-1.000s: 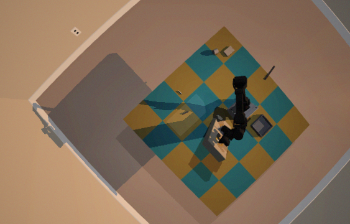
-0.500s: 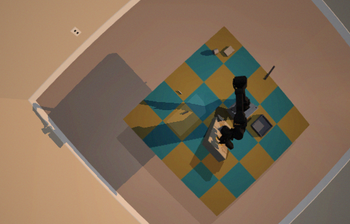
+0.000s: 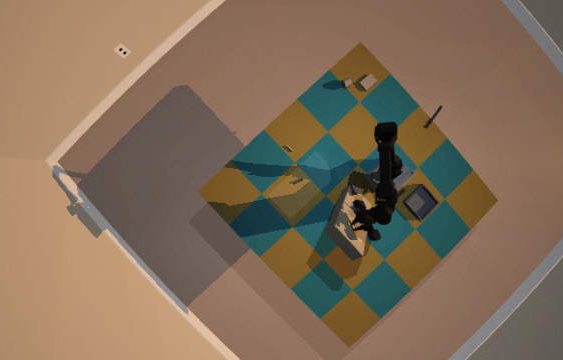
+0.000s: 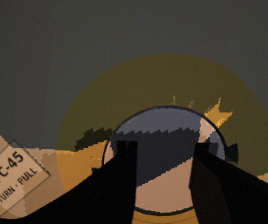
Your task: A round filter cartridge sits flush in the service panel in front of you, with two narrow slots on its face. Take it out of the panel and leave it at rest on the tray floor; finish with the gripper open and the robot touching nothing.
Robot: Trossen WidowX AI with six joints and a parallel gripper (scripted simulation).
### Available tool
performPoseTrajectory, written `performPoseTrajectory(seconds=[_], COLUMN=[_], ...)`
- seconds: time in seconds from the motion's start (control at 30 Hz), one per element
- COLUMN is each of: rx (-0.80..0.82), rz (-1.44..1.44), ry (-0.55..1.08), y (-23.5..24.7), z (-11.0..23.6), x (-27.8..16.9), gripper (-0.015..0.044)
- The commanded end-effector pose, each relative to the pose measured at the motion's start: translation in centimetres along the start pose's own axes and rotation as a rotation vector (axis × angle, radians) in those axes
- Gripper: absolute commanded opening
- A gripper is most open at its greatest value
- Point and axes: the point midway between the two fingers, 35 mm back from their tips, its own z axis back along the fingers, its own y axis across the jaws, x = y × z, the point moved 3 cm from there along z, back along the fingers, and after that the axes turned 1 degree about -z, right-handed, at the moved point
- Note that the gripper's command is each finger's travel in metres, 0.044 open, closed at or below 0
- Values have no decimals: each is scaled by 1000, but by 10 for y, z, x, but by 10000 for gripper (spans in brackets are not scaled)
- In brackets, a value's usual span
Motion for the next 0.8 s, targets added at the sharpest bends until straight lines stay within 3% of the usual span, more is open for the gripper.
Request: performPoseTrajectory(seconds=[0.0, 0.23, 0.77], rx=[-2, -1, -1], rz=[144, 365, 254], ry=[9, 9, 9], y=[-1, -1, -1], z=[-11, -11, -12], x=[3, 3, 3], gripper=[0, 0, 0])
